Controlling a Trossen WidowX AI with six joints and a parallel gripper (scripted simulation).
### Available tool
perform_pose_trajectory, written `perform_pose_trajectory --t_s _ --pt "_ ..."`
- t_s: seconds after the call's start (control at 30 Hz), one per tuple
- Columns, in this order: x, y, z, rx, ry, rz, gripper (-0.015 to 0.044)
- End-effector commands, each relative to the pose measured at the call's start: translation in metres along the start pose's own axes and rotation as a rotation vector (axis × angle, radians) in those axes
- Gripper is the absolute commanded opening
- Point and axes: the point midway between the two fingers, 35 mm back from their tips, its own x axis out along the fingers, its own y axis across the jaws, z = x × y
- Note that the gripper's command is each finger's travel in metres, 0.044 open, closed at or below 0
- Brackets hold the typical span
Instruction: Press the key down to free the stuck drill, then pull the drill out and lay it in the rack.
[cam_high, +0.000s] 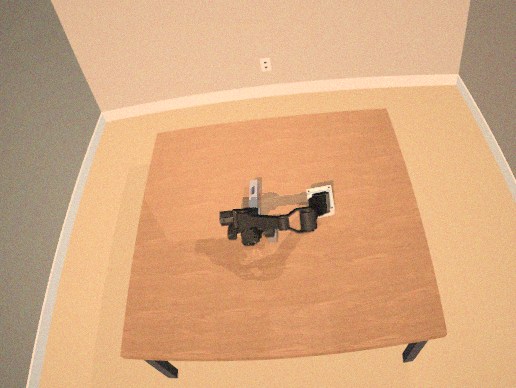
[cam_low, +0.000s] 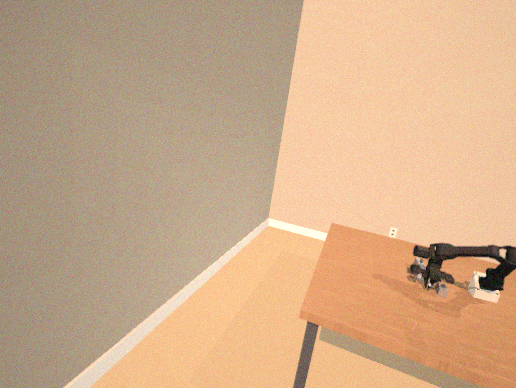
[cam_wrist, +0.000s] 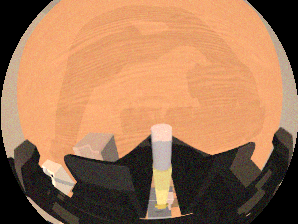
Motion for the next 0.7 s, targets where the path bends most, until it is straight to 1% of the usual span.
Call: perform_pose_trajectory --t_s 0.0,0.67 --pt "-0.0033 0.0000 -0.0003 -0.002 -0.002 -0.004 0.0000" --pt "-0.0124 0.0046 -0.0016 -0.001 -0.001 -0.004 0.0000"
